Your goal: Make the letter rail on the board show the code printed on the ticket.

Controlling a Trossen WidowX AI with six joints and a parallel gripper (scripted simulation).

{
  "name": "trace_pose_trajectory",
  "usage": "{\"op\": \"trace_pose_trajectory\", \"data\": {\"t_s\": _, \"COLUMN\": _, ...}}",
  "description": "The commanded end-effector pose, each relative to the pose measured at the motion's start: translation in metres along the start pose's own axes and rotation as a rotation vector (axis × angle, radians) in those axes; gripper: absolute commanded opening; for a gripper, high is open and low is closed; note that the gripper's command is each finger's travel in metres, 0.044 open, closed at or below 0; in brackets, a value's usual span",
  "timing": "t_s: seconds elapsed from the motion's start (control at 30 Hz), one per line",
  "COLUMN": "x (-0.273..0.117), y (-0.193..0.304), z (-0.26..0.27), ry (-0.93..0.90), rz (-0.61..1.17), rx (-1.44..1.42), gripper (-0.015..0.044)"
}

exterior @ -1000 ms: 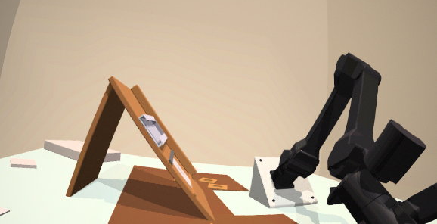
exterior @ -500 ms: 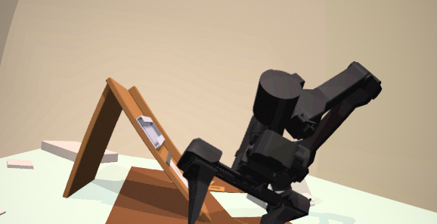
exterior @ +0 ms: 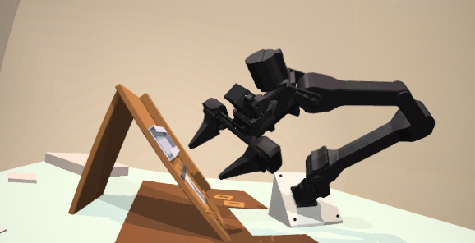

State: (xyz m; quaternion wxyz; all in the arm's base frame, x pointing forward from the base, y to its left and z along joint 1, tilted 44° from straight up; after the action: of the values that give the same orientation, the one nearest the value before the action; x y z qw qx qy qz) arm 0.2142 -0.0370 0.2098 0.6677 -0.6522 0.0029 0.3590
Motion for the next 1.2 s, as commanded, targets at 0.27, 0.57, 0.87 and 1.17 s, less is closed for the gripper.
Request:
{"op": "trace_pose_trajectory", "data": {"t_s": 0.27, "x": -0.062, "y": 0.087, "z": -0.014, "ry": 0.131, "rz": 0.015, "rx": 0.629, "gripper": 0.0440}}
{"op": "trace_pose_trajectory", "data": {"t_s": 0.57, "x": -0.065, "y": 0.091, "z": -0.012, "ry": 0.137, "rz": 0.006, "rx": 0.668, "gripper": 0.0440}}
{"op": "trace_pose_trajectory", "data": {"t_s": 0.87, "x": -0.078, "y": 0.072, "z": -0.027, "ry": 0.133, "rz": 0.042, "rx": 0.396, "gripper": 0.0440}}
{"op": "trace_pose_trajectory", "data": {"t_s": 1.17, "x": -0.114, "y": 0.031, "z": -0.066, "ry": 0.088, "rz": 0.117, "rx": -0.308, "gripper": 0.0440}}
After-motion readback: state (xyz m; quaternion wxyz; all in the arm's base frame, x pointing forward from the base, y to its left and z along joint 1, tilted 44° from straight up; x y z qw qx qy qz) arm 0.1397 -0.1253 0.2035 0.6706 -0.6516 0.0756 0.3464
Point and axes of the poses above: the point midway between the two fingers, 35 mm back from their tips, its own x axis out along the fingers, its own z axis across the jaws, y = z × x, the point moved 9 cm from there along -x, back along the fingers, and after that the axes turned 4 degrees about -x, right-handed, at the moved point
